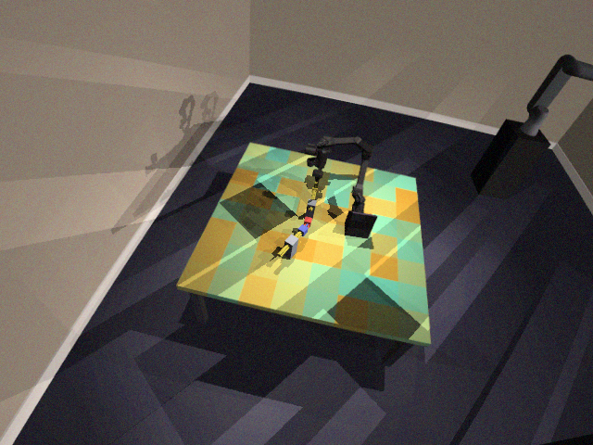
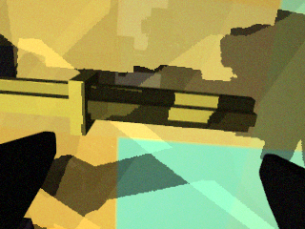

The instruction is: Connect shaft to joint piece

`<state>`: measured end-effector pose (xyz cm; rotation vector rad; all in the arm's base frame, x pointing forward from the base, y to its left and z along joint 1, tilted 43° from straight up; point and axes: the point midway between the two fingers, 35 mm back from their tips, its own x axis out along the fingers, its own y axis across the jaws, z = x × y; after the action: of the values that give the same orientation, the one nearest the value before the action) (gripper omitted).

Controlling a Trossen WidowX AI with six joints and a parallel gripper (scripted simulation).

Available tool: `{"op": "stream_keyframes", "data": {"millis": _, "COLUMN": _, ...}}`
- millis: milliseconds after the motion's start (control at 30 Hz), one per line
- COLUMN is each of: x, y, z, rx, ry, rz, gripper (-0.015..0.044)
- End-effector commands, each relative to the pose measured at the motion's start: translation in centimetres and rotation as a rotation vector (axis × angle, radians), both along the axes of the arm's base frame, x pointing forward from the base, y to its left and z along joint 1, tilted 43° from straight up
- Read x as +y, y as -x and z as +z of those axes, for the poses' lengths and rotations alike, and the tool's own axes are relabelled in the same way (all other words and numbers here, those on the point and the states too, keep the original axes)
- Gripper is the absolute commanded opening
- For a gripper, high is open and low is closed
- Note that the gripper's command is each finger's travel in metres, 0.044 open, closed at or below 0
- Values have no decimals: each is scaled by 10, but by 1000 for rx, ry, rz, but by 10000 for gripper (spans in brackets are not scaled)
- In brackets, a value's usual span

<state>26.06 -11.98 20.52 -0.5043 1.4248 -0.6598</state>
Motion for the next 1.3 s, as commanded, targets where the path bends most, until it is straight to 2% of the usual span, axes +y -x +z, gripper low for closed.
{"op": "stream_keyframes", "data": {"millis": 0, "x": -2, "y": 2, "z": 3, "rx": 20, "ry": 9, "rz": 16, "gripper": 440}}
{"op": "stream_keyframes", "data": {"millis": 1267, "x": -43, "y": 0, "z": -38, "rx": -843, "ry": -26, "rz": -885, "gripper": 440}}
